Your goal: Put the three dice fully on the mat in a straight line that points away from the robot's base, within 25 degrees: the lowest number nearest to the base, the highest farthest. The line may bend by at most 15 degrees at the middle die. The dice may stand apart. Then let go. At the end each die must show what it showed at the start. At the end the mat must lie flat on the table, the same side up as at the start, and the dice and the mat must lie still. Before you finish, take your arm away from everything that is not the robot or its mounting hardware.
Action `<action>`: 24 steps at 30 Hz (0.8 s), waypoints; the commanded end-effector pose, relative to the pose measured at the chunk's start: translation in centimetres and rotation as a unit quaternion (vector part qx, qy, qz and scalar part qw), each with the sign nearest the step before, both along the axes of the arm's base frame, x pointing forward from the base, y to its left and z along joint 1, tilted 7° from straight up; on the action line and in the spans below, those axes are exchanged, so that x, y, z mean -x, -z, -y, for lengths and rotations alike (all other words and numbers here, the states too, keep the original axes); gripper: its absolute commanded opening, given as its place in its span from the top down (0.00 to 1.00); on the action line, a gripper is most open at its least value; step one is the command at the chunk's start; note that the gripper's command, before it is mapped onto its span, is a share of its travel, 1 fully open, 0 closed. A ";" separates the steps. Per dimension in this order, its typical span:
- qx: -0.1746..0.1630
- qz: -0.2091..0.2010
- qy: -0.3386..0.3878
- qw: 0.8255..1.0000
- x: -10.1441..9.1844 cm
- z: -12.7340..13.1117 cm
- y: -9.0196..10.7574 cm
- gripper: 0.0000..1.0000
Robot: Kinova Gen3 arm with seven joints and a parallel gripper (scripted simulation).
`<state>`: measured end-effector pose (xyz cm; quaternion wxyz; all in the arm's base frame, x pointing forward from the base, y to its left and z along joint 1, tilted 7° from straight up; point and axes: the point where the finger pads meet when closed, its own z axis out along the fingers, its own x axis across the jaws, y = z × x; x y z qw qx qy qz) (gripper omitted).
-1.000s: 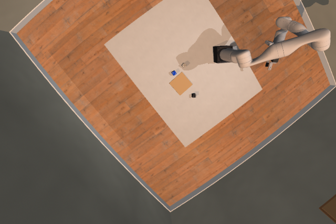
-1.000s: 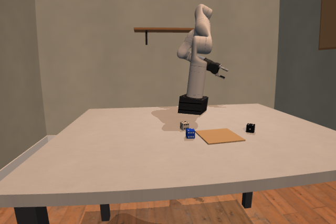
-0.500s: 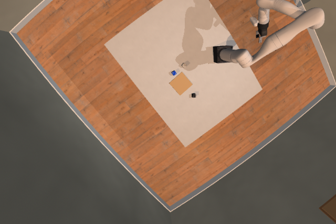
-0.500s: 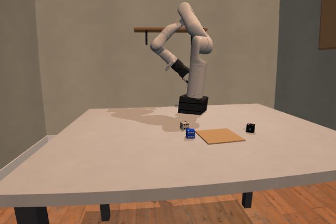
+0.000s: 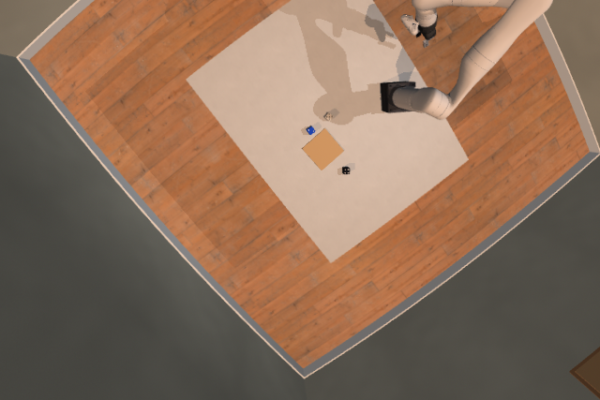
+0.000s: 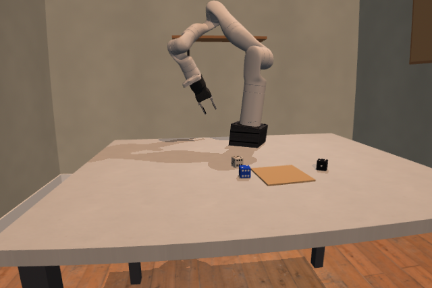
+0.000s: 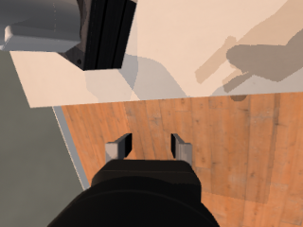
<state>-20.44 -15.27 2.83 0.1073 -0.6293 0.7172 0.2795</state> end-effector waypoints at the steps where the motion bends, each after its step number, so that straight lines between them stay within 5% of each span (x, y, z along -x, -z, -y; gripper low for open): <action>1: 0.032 0.014 -0.066 0.997 -4.4 4.3 0.3 0.00; 2: 0.032 0.014 -0.066 0.997 -4.4 4.3 0.3 0.00; 5: 0.074 0.034 -0.118 0.990 -10.1 8.0 0.4 0.00; 6: 0.074 0.034 -0.118 0.990 -10.1 8.0 0.4 0.00; 13: 0.136 0.088 -0.207 0.965 -22.1 11.3 -0.2 0.00; 15: 0.136 0.088 -0.207 0.965 -22.1 11.3 -0.2 0.00; 24: 0.179 0.175 -0.302 0.920 -36.6 8.9 -2.2 0.00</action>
